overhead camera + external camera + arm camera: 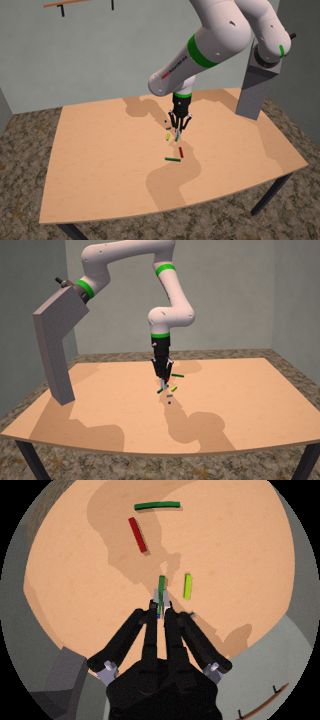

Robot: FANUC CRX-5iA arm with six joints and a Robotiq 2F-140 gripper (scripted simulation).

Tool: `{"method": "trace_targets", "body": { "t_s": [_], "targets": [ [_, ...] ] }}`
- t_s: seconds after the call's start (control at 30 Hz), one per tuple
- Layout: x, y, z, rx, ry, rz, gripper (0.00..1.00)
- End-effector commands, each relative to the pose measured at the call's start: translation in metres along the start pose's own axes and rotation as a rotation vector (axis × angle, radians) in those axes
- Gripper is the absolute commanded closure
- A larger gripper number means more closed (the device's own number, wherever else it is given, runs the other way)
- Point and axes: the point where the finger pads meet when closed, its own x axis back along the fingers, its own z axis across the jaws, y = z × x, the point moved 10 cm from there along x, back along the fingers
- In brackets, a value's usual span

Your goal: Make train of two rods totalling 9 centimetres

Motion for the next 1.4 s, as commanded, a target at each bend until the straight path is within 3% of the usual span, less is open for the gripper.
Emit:
{"method": "trace_targets", "body": {
  "t_s": [0.0,0.47,0.97,1.37],
  "targets": [
    [0.0002,0.0001,0.0002,0.000,0.000,0.000,0.97],
    [0.0002,0.0001,0.0002,0.000,0.000,0.000,0.97],
    [0.0002,0.0001,0.0002,0.000,0.000,0.000,0.85],
    [0.0004,0.0001,0.0002,0.000,0.000,0.000,0.85]
  ]
}}
